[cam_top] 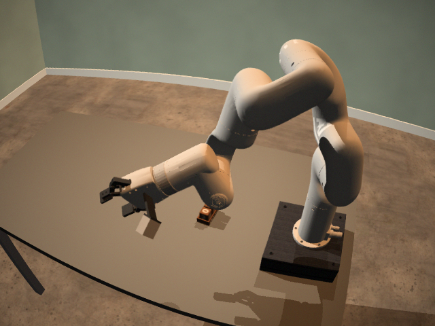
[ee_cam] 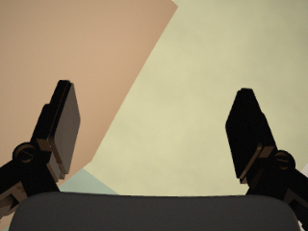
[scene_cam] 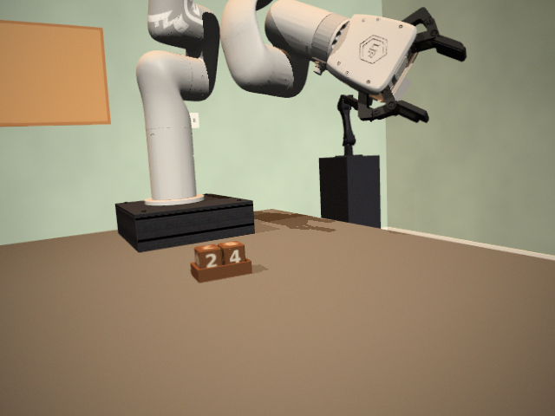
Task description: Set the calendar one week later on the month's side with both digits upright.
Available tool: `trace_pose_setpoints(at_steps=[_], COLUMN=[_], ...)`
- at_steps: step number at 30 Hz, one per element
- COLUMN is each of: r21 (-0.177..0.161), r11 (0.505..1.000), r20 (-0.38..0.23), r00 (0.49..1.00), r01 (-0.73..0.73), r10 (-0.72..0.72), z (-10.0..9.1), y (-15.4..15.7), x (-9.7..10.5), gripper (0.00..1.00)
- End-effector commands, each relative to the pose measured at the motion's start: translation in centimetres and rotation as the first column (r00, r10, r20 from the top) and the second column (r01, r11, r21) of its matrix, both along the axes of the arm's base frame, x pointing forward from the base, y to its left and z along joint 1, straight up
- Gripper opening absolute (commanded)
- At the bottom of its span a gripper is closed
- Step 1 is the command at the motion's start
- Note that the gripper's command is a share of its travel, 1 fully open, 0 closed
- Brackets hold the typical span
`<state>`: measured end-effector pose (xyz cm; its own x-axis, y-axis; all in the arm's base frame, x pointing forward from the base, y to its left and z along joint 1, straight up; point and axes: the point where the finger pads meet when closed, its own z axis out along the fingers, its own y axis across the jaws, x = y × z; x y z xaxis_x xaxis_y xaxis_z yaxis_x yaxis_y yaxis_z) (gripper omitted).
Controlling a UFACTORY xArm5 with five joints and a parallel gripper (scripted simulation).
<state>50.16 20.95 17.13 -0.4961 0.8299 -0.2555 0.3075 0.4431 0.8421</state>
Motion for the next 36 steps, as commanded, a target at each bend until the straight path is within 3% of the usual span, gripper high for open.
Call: trace_pose_setpoints(at_steps=[1,2,4,6,7,8,9,11,12,13,16,17,18,21,23,25,27,28,29,30,31,33,34,36], r21=[-0.136,-0.182,-0.240,-0.240,-0.278,-0.338,-0.340,-0.389,-0.395,-0.431,-0.476,-0.476,-0.500,-0.518,-0.518,-0.524,-0.524,-0.516,-0.516,-0.503,-0.503,-0.468,-0.467,-0.427], r11=[0.990,0.983,0.969,0.969,0.958,0.936,0.935,0.910,0.907,0.885,0.846,0.846,0.817,0.782,0.782,0.724,0.721,0.693,0.693,0.667,0.667,0.622,0.621,0.585], r20=[-0.060,-0.084,-0.118,-0.118,-0.142,-0.187,-0.189,-0.234,-0.239,-0.279,-0.345,-0.345,-0.393,-0.451,-0.451,-0.543,-0.549,-0.592,-0.592,-0.632,-0.632,-0.696,-0.697,-0.745], r00=[0.998,0.996,0.993,0.993,0.989,0.982,0.981,0.971,0.970,0.958,0.936,0.936,0.916,0.887,0.887,0.831,0.827,0.794,0.794,0.760,0.760,0.695,0.694,0.635], r01=[-0.022,-0.034,-0.053,-0.053,-0.070,-0.102,-0.104,-0.140,-0.144,-0.179,-0.241,-0.241,-0.289,-0.348,-0.348,-0.448,-0.455,-0.504,-0.504,-0.550,-0.550,-0.628,-0.629,-0.689], r10=[0.014,0.019,0.026,0.026,0.030,0.039,0.040,0.049,0.050,0.058,0.072,0.072,0.083,0.097,0.097,0.121,0.123,0.137,0.137,0.151,0.151,0.179,0.179,0.205], z=[-1.3,-1.8,-2.5,-2.5,-3.0,-3.8,-3.9,-4.6,-4.7,-5.2,-6.1,-6.1,-6.6,-7.2,-7.2,-8.0,-8.1,-8.4,-8.4,-8.6,-8.6,-8.9,-8.9,-9.1], y=[-2.5,-3.5,-4.9,-4.9,-5.9,-7.6,-7.6,-9.2,-9.4,-10.7,-12.8,-12.8,-14.2,-15.8,-15.8,-18.3,-18.5,-19.6,-19.6,-20.6,-20.6,-22.2,-22.3,-23.5], x=[0.6,0.6,0.5,0.5,0.4,0.1,0.1,-0.4,-0.4,-0.9,-1.9,-1.9,-2.7,-3.9,-3.9,-6.0,-6.1,-7.3,-7.3,-8.5,-8.5,-10.7,-10.7,-12.6], gripper=[1.00,1.00,1.00,1.00,1.00,1.00,1.00,1.00,1.00,1.00,1.00,1.00,1.00,1.00,1.00,1.00,1.00,1.00,1.00,1.00,1.00,1.00,1.00,1.00])
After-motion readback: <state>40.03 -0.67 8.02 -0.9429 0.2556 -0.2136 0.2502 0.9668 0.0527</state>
